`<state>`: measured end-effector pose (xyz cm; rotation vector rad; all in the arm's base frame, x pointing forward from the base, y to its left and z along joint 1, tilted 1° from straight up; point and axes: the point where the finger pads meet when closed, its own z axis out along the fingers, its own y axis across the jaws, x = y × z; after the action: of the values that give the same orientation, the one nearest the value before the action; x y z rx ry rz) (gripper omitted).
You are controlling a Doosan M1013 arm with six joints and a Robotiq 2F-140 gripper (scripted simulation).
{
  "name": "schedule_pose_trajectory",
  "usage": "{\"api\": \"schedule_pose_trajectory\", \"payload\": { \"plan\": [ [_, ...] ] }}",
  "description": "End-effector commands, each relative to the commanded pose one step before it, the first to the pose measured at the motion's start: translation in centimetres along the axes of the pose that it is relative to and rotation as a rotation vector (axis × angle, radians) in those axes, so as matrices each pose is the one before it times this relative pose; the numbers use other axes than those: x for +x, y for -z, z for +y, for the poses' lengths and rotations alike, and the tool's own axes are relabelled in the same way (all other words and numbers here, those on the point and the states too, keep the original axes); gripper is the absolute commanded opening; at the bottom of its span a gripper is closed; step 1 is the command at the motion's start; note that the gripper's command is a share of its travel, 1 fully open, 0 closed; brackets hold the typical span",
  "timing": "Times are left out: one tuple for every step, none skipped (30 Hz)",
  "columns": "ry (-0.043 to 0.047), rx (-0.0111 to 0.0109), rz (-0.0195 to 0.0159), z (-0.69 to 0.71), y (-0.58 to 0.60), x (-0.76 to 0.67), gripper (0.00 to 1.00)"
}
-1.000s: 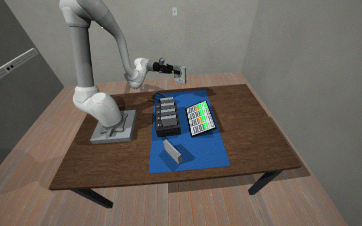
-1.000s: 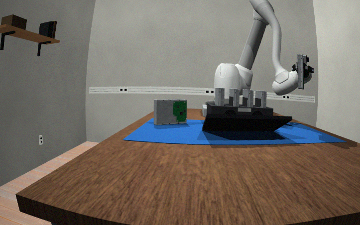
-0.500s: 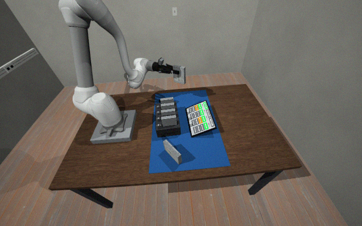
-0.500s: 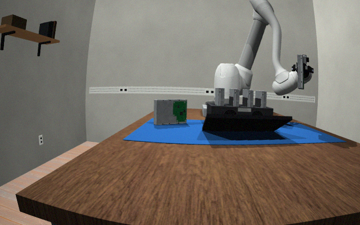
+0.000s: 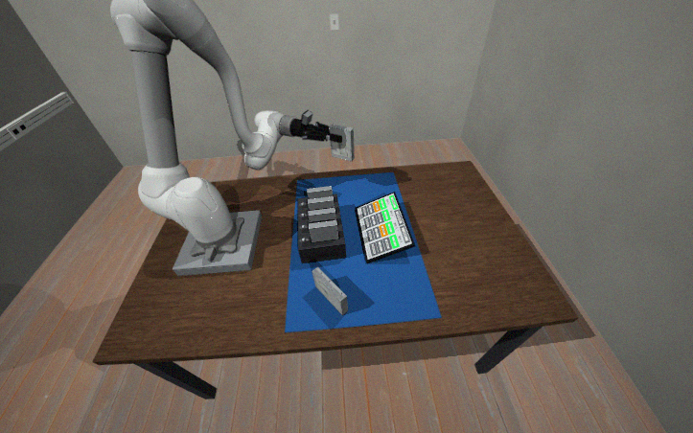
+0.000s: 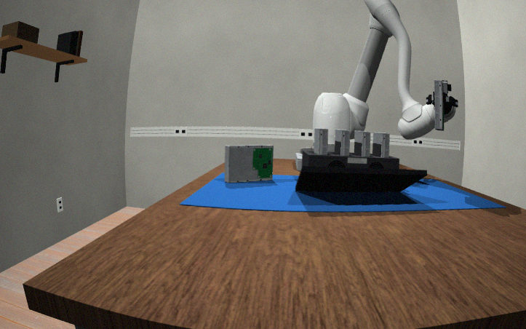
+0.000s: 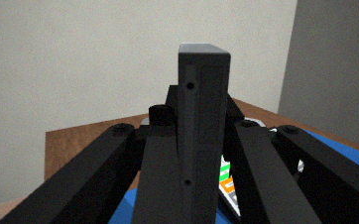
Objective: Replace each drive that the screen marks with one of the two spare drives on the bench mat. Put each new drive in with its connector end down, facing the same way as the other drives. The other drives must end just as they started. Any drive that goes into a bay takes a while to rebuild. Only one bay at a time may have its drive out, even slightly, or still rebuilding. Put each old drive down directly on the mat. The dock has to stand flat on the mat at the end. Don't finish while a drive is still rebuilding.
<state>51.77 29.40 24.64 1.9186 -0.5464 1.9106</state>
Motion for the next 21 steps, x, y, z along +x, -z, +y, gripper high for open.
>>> {"api": "schedule_pose_trajectory", "payload": {
  "plan": [
    [-0.00089,-0.00001,0.00038,-0.001,0.063,0.056,0.10],
    [0.00000,0.00000,0.00000,0.006,0.040,0.000,0.10],
    [0.00000,0.00000,0.00000,0.006,0.039,0.000,0.10],
    [0.00000,0.00000,0.00000,0.005,0.037,0.000,0.10],
    [0.00000,0.00000,0.00000,0.005,0.036,0.000,0.10],
    [0.00000,0.00000,0.00000,0.005,0.035,0.000,0.10],
    [0.00000,0.00000,0.00000,0.005,0.034,0.000,0.10],
    [0.00000,0.00000,0.00000,0.005,0.032,0.000,0.10],
    [0.00000,0.00000,0.00000,0.004,0.031,0.000,0.10],
    [0.00000,0.00000,0.00000,0.004,0.029,0.000,0.10],
    [0.00000,0.00000,0.00000,0.004,0.028,0.000,0.10],
    [0.00000,0.00000,0.00000,0.004,0.026,0.000,0.10],
    [0.00000,0.00000,0.00000,0.004,0.025,0.000,0.10],
    [0.00000,0.00000,0.00000,0.003,0.023,0.000,0.10],
    [0.00000,0.00000,0.00000,0.003,0.021,0.000,0.10],
    [0.00000,0.00000,0.00000,0.003,0.020,0.000,0.10],
    [0.00000,0.00000,0.00000,0.000,0.000,0.000,0.10],
    [0.00000,0.00000,0.00000,0.000,0.000,0.000,0.10],
    [0.00000,0.00000,0.00000,0.003,0.018,0.000,0.10],
    [0.00000,0.00000,0.00000,0.002,0.017,0.000,0.10],
    [0.00000,0.00000,0.00000,0.002,0.015,0.000,0.10]
  ]
}}
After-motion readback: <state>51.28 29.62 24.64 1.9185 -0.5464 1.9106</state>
